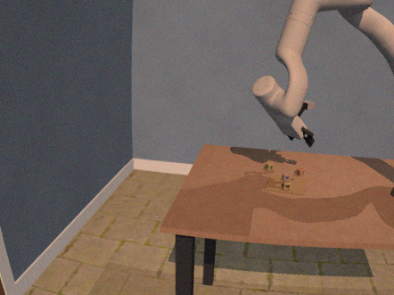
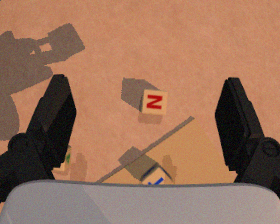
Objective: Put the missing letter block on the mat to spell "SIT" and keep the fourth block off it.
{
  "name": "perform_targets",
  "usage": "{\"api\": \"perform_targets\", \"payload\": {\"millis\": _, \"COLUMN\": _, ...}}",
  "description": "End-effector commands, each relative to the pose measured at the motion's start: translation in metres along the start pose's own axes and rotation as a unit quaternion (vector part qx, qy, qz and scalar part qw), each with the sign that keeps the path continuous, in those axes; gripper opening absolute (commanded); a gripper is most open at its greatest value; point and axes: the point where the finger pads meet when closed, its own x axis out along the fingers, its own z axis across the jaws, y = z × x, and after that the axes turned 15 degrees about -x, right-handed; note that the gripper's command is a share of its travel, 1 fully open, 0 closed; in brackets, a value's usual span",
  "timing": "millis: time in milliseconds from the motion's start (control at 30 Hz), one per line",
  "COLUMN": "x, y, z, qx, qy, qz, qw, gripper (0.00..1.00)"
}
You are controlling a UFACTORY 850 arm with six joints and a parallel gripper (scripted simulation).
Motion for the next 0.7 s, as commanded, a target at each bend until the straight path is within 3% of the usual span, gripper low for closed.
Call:
{"api": "perform_targets", "payload": {"millis": 0, "x": -0.022, "y": -0.008, "z": -0.050, "qx": 0.001, "qy": 0.001, "qz": -0.001, "qw": 1.000, "gripper": 1.00}}
{"api": "perform_targets", "payload": {"millis": 33, "x": -0.022, "y": -0.008, "z": -0.050, "qx": 0.001, "qy": 0.001, "qz": -0.001, "qw": 1.000, "gripper": 1.00}}
{"api": "perform_targets", "payload": {"millis": 67, "x": -0.030, "y": -0.010, "z": -0.072, "qx": 0.001, "qy": 0.001, "qz": -0.001, "qw": 1.000, "gripper": 1.00}}
{"api": "perform_targets", "payload": {"millis": 133, "x": -0.030, "y": -0.010, "z": -0.072, "qx": 0.001, "qy": 0.001, "qz": -0.001, "qw": 1.000, "gripper": 1.00}}
{"api": "perform_targets", "payload": {"millis": 200, "x": -0.041, "y": -0.012, "z": -0.100, "qx": 0.001, "qy": 0.000, "qz": -0.001, "qw": 1.000, "gripper": 1.00}}
{"api": "perform_targets", "payload": {"millis": 667, "x": -0.043, "y": -0.012, "z": -0.106, "qx": 0.001, "qy": 0.000, "qz": -0.001, "qw": 1.000, "gripper": 1.00}}
